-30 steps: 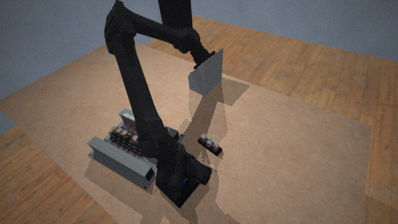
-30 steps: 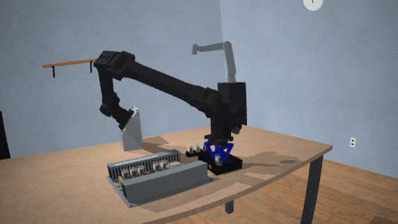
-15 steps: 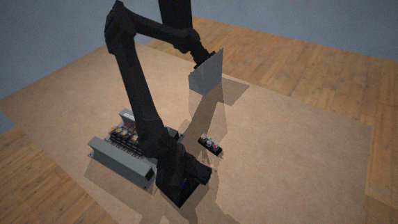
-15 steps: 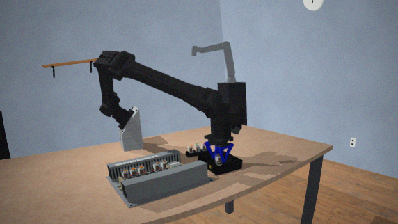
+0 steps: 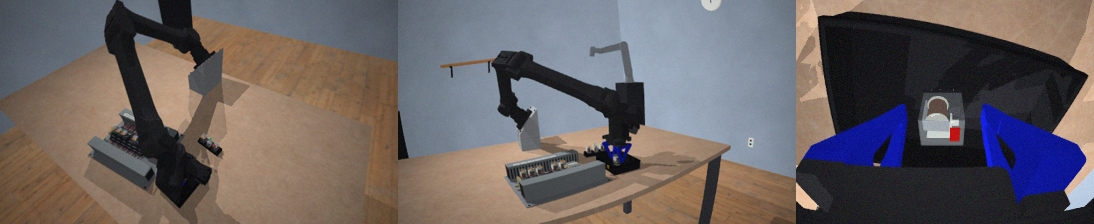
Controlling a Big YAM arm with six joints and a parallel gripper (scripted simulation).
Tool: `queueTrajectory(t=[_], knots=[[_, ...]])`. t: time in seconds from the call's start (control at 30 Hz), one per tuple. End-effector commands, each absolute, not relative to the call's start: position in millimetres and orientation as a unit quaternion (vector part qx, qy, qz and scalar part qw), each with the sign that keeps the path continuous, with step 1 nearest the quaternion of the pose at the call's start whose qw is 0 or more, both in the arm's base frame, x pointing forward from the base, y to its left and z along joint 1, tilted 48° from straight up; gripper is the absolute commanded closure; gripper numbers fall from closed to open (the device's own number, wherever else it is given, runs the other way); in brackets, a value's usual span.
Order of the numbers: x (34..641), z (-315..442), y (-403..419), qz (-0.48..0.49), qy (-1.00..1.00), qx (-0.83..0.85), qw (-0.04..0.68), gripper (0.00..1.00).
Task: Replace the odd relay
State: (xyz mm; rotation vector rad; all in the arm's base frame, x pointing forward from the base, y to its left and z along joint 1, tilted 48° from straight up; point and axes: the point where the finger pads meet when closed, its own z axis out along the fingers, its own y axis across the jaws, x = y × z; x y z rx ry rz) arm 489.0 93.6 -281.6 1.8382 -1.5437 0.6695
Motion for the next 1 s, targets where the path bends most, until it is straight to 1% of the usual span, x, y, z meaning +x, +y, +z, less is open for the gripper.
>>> queueTrajectory(t=[0.0, 0.97], knots=[[498, -278, 100, 0.261, -0.589, 0.701, 0.306, 0.41], [504, -264, 118, 0.268, -0.588, 0.703, 0.297, 0.41]])
